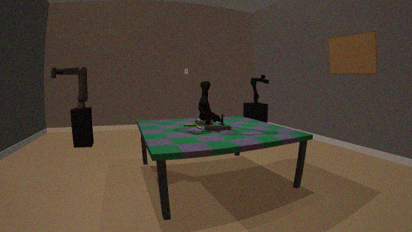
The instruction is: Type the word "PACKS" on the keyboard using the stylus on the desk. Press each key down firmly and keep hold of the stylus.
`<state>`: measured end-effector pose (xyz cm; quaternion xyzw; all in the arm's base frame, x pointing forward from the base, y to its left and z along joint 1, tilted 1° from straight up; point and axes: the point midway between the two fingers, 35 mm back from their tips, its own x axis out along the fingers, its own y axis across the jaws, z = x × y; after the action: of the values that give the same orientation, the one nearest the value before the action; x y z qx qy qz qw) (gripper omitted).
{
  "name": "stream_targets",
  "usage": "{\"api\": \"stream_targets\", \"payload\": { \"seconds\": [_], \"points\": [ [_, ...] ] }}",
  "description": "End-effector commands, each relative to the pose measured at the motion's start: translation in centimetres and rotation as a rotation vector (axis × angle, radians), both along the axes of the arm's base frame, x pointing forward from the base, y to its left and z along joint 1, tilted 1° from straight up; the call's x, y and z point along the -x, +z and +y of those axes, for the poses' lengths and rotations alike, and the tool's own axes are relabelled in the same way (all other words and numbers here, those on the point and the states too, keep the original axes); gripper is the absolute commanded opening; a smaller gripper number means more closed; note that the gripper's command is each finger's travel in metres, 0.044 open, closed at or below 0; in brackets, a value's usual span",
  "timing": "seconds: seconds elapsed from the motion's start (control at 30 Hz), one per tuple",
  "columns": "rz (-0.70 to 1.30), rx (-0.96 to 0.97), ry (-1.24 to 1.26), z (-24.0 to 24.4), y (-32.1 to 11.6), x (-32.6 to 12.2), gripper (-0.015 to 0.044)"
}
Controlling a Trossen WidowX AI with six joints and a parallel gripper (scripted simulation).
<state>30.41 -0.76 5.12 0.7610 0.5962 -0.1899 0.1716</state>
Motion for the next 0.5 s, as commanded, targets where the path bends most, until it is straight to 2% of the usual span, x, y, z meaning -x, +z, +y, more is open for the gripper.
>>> {"api": "stream_targets", "payload": {
  "seconds": [0.0,0.47],
  "points": [
    [0.003,-0.003,-0.003,0.0,0.0,0.0,0.0081],
    [0.003,-0.003,-0.003,0.0,3.8,0.1,0.0081]
  ]
}}
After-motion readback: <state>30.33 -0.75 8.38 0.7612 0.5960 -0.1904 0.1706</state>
